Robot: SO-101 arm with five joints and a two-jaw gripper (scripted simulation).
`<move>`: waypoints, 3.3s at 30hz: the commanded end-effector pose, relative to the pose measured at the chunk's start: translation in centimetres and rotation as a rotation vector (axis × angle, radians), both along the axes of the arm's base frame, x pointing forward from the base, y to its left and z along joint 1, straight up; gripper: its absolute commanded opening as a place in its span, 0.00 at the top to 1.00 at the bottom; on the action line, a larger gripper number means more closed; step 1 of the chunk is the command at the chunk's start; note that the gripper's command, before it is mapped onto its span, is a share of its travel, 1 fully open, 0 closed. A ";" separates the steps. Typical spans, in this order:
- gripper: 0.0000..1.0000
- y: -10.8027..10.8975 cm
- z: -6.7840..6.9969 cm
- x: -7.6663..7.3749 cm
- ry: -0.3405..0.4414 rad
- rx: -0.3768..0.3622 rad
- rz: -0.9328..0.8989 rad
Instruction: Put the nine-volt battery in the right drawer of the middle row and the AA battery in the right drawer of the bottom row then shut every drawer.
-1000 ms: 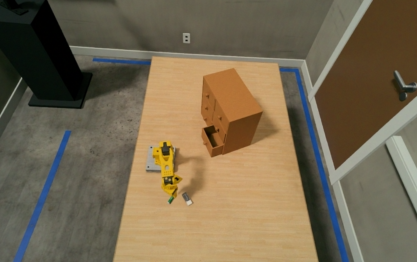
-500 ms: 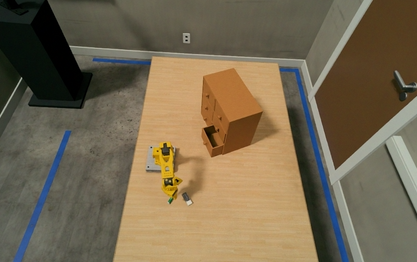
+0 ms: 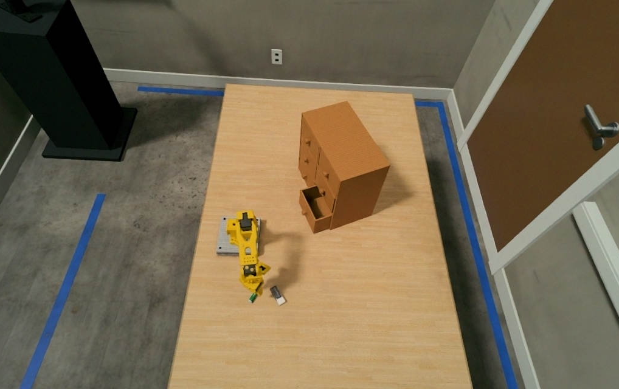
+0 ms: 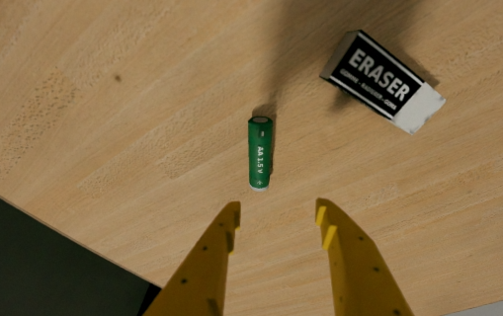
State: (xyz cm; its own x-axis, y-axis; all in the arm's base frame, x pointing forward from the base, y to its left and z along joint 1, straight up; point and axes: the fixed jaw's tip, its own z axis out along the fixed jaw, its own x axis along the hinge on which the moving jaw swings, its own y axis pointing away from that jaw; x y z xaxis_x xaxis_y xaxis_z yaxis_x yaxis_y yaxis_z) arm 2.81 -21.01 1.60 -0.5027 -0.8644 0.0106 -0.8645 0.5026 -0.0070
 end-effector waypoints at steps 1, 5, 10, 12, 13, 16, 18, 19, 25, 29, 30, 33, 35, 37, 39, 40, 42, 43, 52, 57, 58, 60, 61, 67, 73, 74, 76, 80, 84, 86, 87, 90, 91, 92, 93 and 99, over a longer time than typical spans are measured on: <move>0.79 0.3 -0.4 -0.3 0.001 0.014 -0.003; 0.79 0.3 -0.5 -0.3 0.001 0.014 -0.003; 0.79 0.4 -0.5 -0.3 0.001 0.014 -0.003; 0.79 0.4 -0.5 -0.3 0.001 0.014 -0.003; 0.79 0.4 -0.5 -0.3 0.001 0.014 -0.003; 0.79 0.4 -0.5 -0.3 0.001 0.014 -0.003; 0.79 0.4 -0.5 -0.3 0.001 0.014 -0.003; 0.79 0.4 -0.5 -0.3 0.001 0.014 -0.003; 0.79 0.1 -2.2 -0.2 0.001 0.014 -0.003; 0.79 0.1 -2.2 -0.2 0.001 0.014 -0.003; 0.79 0.1 -2.2 -0.2 0.001 0.014 -0.003; 0.79 0.1 -2.2 -0.2 0.001 0.014 -0.003; 0.79 0.1 -2.2 -0.2 0.001 0.014 -0.003; 0.79 0.1 -2.2 -0.2 0.001 0.014 -0.003; 0.79 0.1 -2.8 -0.2 0.001 0.014 -0.003; 0.79 0.0 -3.1 -0.1 0.001 0.014 -0.003; 0.79 0.0 -3.5 -0.1 0.001 0.014 -0.003; 0.79 0.0 -3.5 -0.1 0.001 0.014 -0.003; 0.79 0.0 -3.5 -0.1 0.001 0.014 -0.003; 0.79 0.0 -4.4 -0.1 0.001 0.014 -0.003; 0.79 0.0 -4.4 -0.1 0.001 0.014 -0.003; 0.79 0.0 -4.4 -0.1 0.001 0.014 -0.003; 0.79 0.0 -4.4 -0.1 0.001 0.014 -0.003; 0.79 0.0 -4.4 -0.1 0.001 0.014 -0.003; 0.79 0.0 -4.5 -0.1 0.001 0.014 -0.003; 0.79 0.1 -4.5 -0.1 0.001 0.014 -0.003; 0.79 0.1 -4.6 -0.1 0.001 0.014 -0.003; 0.79 0.2 -4.7 -0.1 0.001 0.014 -0.003; 0.79 0.3 -4.8 -0.1 0.001 0.014 -0.003; 0.79 0.3 -4.8 -0.1 0.001 0.014 -0.003; 0.79 0.3 -4.8 -0.1 0.001 0.014 -0.003; 0.79 0.4 -4.8 -0.1 0.001 0.014 -0.003; 0.79 0.4 -4.9 -0.1 0.001 0.014 -0.003; 0.79 0.4 -4.9 -0.1 0.001 0.014 -0.003; 0.79 0.4 -4.9 -0.1 0.001 0.014 -0.003; 0.79 0.5 -5.0 -0.1 0.001 0.014 -0.003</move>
